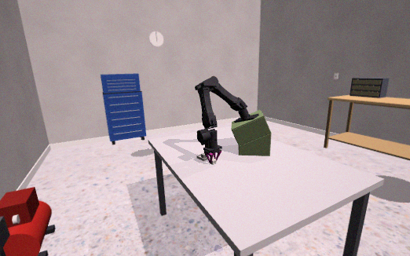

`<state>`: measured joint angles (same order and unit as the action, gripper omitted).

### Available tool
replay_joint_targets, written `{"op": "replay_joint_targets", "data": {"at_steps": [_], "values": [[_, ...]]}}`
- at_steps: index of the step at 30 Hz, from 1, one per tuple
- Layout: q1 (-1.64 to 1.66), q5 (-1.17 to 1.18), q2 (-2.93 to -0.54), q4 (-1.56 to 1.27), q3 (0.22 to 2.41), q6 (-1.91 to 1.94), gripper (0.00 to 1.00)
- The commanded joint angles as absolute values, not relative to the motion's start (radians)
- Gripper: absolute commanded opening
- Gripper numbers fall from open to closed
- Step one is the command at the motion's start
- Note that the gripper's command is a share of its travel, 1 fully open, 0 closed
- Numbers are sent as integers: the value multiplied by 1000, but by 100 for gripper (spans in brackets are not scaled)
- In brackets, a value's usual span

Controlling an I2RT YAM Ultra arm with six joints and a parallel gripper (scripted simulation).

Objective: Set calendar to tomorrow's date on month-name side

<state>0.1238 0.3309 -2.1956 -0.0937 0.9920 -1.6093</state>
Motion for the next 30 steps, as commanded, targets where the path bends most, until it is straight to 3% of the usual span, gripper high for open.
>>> {"op": "replay_joint_targets", "data": {"at_steps": [1,9,10,30], "values": [[125,332,-2190,-93,995,-1608,45],[125,332,-2190,-93,995,-1608,45],[125,332,-2190,-93,995,-1608,26],[125,332,-2190,-93,995,-1608,26]]}}
